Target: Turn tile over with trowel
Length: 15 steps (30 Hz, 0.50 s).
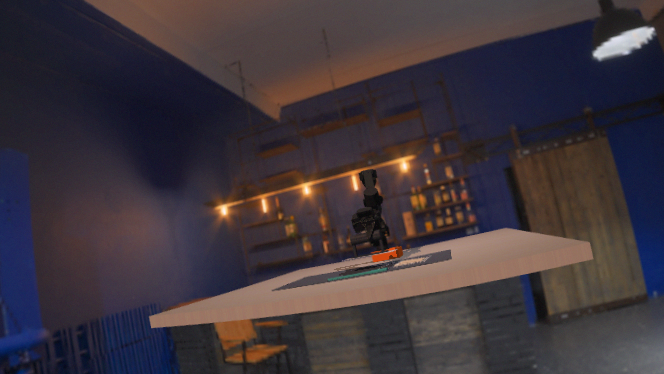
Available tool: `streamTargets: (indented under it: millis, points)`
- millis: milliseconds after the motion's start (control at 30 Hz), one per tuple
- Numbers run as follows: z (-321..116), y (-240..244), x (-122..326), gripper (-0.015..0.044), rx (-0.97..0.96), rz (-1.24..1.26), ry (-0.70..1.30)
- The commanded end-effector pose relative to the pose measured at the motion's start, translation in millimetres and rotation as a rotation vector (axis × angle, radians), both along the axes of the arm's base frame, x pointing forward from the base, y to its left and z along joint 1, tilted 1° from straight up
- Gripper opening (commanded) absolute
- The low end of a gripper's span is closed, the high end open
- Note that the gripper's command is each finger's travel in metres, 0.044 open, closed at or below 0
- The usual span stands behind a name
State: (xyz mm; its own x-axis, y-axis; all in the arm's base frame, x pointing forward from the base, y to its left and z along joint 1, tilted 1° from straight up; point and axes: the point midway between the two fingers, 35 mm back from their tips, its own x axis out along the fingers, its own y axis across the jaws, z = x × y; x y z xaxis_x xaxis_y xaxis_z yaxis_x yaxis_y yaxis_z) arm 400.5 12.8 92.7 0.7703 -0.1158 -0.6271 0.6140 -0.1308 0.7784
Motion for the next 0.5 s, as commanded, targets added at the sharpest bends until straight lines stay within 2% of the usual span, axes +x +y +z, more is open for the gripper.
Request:
streamTargets:
  millis: [0,300,467]
  points:
    - [-4,5,3,0.0,-0.001,-0.007,-0.008]
    - [-17,16,5,0.0,0.0,-0.007,-0.008]
    - [-5,-6,4,0.0,0.0,-0.009,-0.004]
